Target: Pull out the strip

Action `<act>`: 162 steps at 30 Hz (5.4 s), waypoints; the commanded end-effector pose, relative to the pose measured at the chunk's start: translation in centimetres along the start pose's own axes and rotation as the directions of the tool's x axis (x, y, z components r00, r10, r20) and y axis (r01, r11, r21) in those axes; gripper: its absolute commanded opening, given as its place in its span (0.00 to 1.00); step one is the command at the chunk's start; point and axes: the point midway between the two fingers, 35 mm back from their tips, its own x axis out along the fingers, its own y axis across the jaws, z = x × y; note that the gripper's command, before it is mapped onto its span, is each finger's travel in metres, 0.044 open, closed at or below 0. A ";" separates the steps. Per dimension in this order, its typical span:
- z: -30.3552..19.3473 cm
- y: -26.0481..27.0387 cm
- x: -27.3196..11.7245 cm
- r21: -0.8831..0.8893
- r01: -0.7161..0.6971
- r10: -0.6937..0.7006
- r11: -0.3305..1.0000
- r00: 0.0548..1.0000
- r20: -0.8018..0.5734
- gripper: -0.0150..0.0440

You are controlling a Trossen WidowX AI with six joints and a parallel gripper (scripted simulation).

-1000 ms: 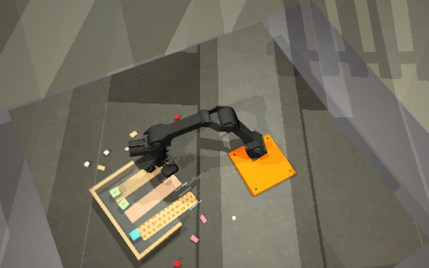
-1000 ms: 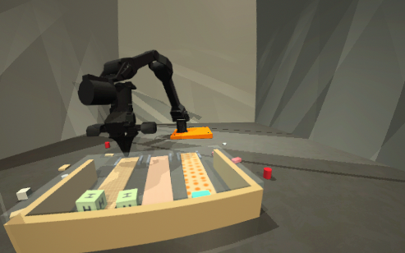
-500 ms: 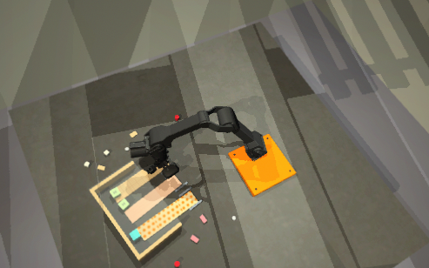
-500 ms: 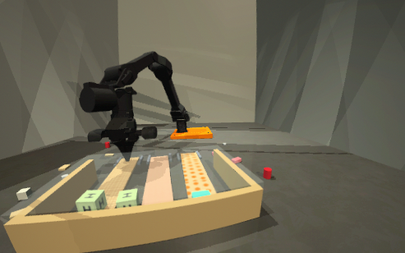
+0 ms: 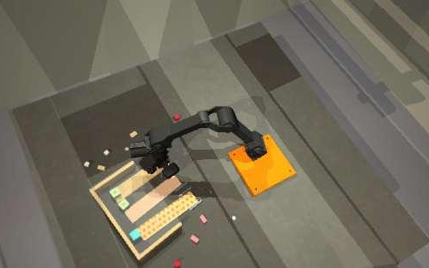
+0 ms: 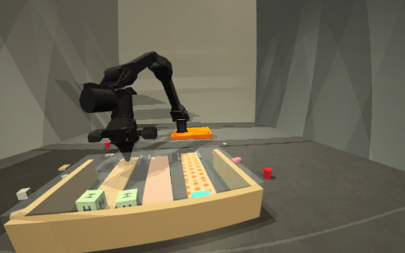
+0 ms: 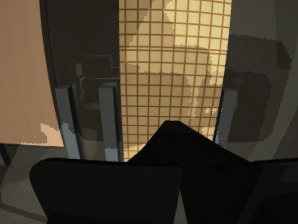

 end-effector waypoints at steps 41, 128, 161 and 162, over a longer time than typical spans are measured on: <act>0.0 0.1 0.5 -0.003 -0.005 0.005 1.000 1.000 0.003 0.25; -9.9 -0.1 1.0 -0.003 -0.005 0.005 1.000 1.000 -0.006 0.25; -14.8 -0.2 1.0 -0.004 -0.005 0.005 1.000 1.000 -0.010 0.25; -15.0 -0.2 1.0 -0.004 -0.005 0.005 1.000 1.000 -0.010 0.25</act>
